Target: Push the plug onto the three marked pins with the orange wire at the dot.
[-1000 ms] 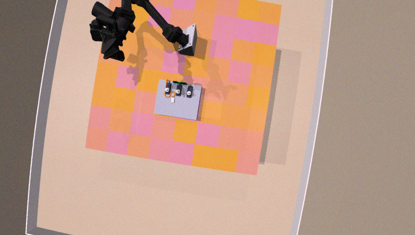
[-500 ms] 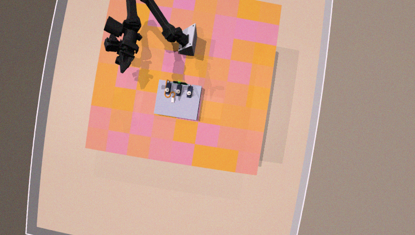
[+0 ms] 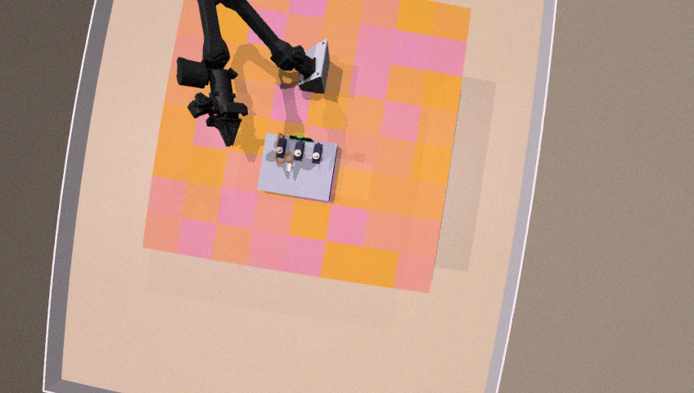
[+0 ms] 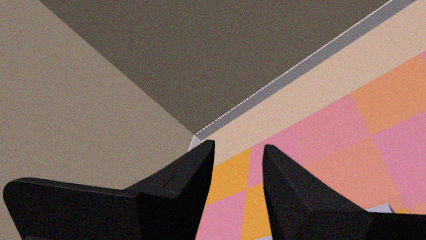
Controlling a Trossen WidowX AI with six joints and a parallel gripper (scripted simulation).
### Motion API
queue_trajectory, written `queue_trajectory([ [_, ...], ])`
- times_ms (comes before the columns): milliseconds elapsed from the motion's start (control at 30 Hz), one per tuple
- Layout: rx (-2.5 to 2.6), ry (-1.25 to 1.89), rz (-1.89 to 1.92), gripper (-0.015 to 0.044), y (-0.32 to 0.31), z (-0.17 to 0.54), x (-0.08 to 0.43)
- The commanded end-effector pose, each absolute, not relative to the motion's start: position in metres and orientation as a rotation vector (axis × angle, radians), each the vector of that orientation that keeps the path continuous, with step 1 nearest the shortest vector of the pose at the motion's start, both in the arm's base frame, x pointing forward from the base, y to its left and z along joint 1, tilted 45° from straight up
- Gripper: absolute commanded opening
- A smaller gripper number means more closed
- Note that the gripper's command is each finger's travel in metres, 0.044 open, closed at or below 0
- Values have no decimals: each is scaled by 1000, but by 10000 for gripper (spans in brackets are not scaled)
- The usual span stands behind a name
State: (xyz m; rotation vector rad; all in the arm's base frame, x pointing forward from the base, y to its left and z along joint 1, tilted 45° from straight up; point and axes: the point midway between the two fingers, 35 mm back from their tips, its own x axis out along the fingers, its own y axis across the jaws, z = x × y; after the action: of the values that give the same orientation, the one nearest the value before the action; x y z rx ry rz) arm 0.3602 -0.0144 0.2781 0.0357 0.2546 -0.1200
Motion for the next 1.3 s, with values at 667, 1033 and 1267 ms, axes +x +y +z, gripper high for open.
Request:
queue_trajectory([
  [667,-88,995,-472,115,-53,142,400],
  [1033,-250,1292,-616,115,-68,92,396],
  [1267,-387,1464,-693,115,-77,66,390],
])
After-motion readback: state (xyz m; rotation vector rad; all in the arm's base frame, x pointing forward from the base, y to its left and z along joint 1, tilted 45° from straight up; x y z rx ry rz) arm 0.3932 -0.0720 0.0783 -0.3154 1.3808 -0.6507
